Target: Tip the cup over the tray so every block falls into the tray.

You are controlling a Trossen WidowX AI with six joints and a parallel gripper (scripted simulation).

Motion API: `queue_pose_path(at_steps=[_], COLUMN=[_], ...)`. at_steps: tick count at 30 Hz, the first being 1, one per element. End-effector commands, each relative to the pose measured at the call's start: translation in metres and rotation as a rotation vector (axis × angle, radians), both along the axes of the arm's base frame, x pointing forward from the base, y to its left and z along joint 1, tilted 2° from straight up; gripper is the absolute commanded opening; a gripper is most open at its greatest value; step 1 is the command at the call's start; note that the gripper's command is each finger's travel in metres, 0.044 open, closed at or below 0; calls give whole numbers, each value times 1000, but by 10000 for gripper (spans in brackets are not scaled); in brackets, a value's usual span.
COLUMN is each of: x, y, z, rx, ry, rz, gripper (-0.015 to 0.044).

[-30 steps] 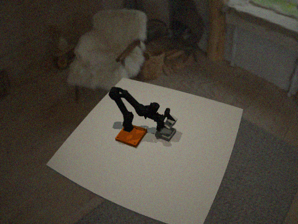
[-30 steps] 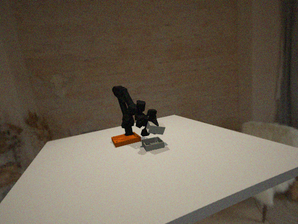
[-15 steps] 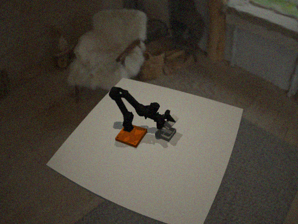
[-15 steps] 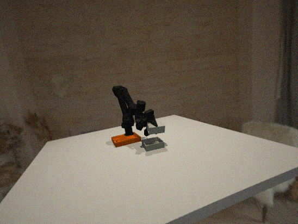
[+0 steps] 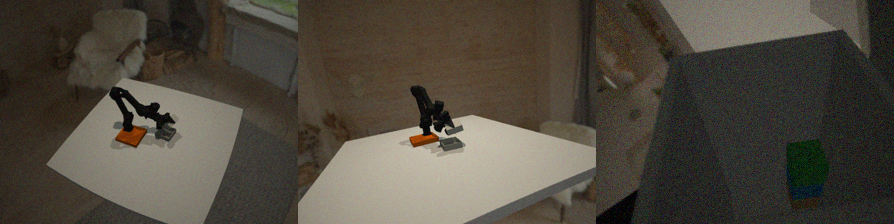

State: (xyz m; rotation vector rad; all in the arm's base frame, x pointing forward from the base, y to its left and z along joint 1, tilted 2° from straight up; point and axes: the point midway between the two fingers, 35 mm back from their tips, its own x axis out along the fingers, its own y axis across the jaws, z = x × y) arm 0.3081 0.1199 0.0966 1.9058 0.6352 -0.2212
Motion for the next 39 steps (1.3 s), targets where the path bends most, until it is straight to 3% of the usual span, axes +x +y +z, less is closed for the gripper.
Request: queue_pose_path(at_steps=[1, 39], x=[1, 4], y=[0, 2], z=[2, 0], rx=[73, 773], ry=[20, 291], rz=[-39, -394], gripper=[0, 0])
